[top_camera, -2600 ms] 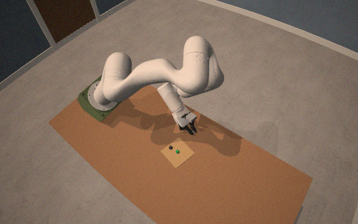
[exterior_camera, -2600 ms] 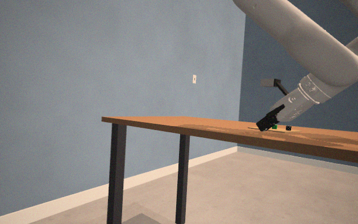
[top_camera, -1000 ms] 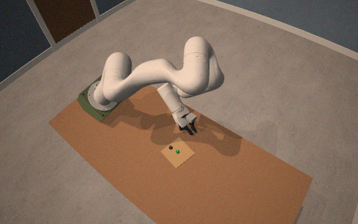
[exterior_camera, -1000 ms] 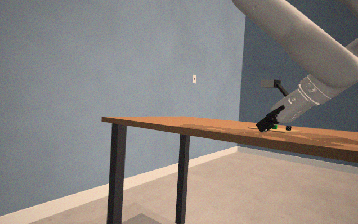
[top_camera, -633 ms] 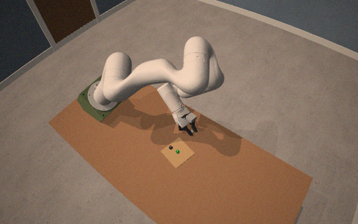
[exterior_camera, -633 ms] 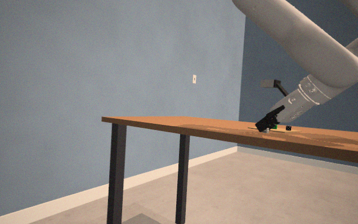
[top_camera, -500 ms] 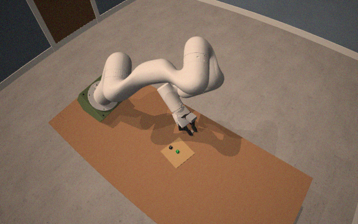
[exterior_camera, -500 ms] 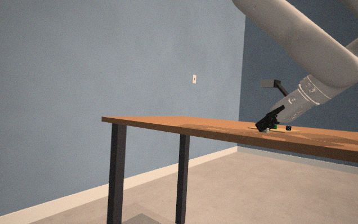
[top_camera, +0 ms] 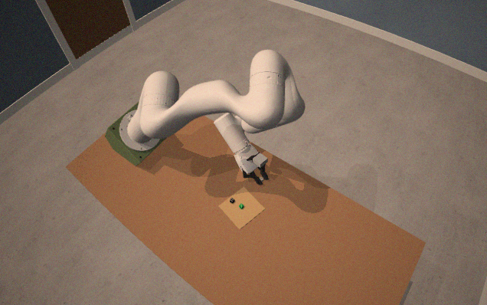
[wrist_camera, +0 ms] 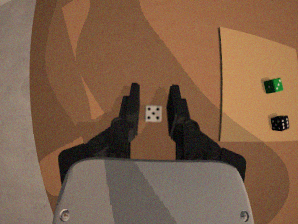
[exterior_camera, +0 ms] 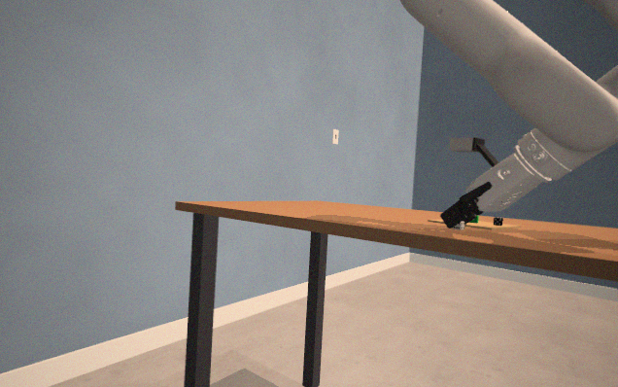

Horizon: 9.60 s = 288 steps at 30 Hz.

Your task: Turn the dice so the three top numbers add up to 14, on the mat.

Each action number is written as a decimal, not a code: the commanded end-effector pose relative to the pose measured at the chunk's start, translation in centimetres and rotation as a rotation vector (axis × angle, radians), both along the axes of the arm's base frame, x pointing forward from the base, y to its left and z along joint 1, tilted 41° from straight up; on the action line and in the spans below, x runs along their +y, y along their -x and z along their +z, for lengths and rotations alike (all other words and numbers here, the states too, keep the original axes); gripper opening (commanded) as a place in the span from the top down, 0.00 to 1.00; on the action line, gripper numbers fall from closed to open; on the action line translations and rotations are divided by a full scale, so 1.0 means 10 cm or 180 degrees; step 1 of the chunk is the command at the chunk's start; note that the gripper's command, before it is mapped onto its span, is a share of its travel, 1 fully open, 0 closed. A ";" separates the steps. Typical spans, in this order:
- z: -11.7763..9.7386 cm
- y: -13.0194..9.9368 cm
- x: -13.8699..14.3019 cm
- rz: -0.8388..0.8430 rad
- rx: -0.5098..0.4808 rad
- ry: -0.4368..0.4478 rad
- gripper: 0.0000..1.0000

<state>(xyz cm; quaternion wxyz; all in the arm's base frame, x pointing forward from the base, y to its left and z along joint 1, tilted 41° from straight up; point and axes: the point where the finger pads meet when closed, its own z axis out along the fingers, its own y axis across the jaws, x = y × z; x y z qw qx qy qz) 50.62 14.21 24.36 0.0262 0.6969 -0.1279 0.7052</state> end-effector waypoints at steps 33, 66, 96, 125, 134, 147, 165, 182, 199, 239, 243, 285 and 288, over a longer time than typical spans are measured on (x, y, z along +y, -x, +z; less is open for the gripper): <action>0.00 0.14 0.03 0.0001 -0.0002 -0.0001 0.69; 0.14 0.43 -0.47 -0.0803 0.0858 0.0292 0.69; 0.94 0.67 -0.03 0.0335 0.2690 -0.0578 0.69; 0.53 0.47 0.03 0.0434 0.2694 -0.0528 0.69; 0.53 0.47 0.03 0.0434 0.2694 -0.0528 0.69; 0.53 0.47 0.03 0.0434 0.2694 -0.0528 0.69; 0.52 0.46 0.03 0.0434 0.2694 -0.0528 0.69; 0.41 0.37 0.03 0.0433 0.2691 -0.0528 0.69; 0.22 0.21 0.02 0.0434 0.2691 -0.0528 0.69; 0.11 0.12 0.01 0.0434 0.2691 -0.0528 0.69; 0.11 0.12 0.01 0.0434 0.2691 -0.0528 0.69; 0.12 0.12 0.01 0.0434 0.2691 -0.0528 0.69; 0.12 0.12 0.01 0.0434 0.2691 -0.0528 0.69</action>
